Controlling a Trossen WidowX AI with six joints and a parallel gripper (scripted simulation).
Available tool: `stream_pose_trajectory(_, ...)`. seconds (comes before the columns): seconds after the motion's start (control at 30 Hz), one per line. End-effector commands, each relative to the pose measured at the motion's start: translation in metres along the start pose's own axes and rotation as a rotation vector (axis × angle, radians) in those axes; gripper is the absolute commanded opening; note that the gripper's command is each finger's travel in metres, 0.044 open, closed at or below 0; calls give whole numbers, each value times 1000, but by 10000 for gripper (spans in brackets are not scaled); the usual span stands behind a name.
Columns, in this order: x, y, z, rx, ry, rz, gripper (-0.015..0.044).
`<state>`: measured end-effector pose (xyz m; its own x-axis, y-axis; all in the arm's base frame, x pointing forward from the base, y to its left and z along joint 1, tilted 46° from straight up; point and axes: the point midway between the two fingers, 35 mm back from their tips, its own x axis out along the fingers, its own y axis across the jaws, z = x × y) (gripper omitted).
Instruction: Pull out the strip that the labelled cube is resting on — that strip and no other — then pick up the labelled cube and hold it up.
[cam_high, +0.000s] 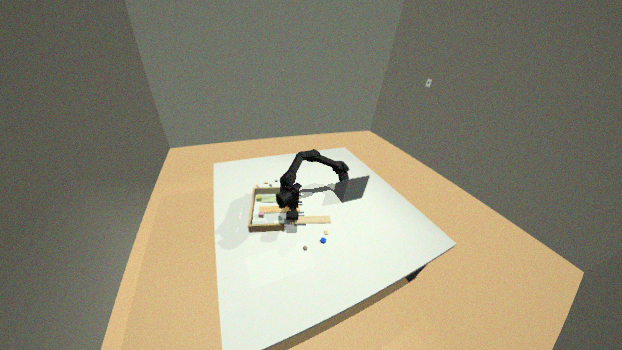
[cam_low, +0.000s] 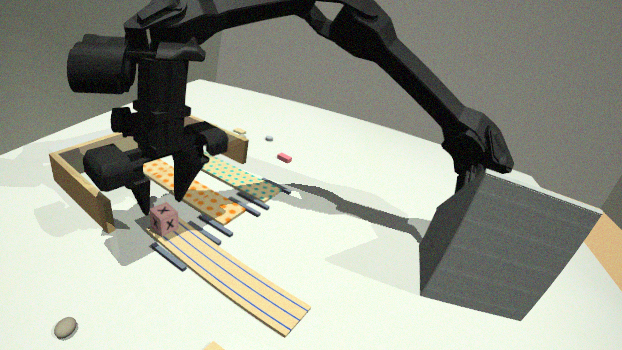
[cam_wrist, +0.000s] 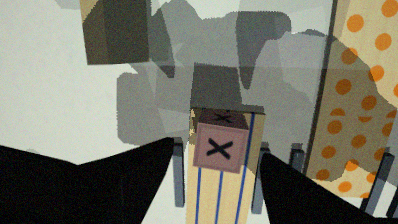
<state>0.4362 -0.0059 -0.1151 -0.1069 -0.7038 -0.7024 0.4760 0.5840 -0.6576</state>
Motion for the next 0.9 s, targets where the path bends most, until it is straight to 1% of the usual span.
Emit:
stream_pose_trajectory(0.0, 8, -1, 0, -5, -1, -5, 250)
stream_pose_trajectory(0.43, 29, -1, -1, -5, -1, -6, 250)
stream_pose_trajectory(0.6, 31, -2, -1, -5, -1, -7, 250)
stream_pose_trajectory(0.73, 29, -1, 0, 0, 1, -3, 145)
stream_pose_trajectory(0.87, 29, -1, 0, 0, 1, -3, 118)
